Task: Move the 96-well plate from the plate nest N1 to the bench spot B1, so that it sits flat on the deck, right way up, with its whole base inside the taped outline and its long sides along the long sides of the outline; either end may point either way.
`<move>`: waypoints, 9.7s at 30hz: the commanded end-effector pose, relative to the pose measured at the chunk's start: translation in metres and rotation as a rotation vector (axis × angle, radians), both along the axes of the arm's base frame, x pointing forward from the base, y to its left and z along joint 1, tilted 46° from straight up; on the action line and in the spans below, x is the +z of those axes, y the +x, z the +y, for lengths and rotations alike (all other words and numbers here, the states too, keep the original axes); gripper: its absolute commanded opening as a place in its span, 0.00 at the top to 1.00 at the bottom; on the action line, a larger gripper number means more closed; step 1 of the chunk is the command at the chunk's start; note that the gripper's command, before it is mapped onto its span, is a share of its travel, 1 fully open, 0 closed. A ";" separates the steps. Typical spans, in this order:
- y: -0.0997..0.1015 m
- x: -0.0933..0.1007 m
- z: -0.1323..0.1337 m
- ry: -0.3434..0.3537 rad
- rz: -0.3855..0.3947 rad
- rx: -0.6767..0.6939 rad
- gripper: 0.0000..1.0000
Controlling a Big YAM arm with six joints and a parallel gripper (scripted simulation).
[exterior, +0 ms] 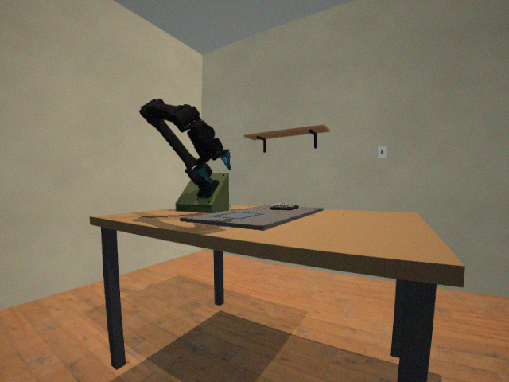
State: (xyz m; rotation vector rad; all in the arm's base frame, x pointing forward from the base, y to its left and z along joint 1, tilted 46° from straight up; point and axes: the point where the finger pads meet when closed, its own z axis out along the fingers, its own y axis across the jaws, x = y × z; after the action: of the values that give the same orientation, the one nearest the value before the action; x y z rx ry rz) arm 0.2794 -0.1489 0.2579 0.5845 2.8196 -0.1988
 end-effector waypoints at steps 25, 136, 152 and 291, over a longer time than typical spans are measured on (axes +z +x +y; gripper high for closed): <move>0.051 -0.019 0.108 0.083 0.059 0.369 0.00; 0.090 -0.388 0.296 -0.399 -0.369 -1.018 0.00; 0.090 -0.388 0.296 -0.399 -0.369 -1.018 0.00; 0.105 -0.441 0.247 -0.383 -0.356 -0.962 1.00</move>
State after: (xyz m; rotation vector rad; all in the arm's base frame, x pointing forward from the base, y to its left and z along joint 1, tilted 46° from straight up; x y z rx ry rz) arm 0.3738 0.0890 -0.1863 1.6035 1.8967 -0.7505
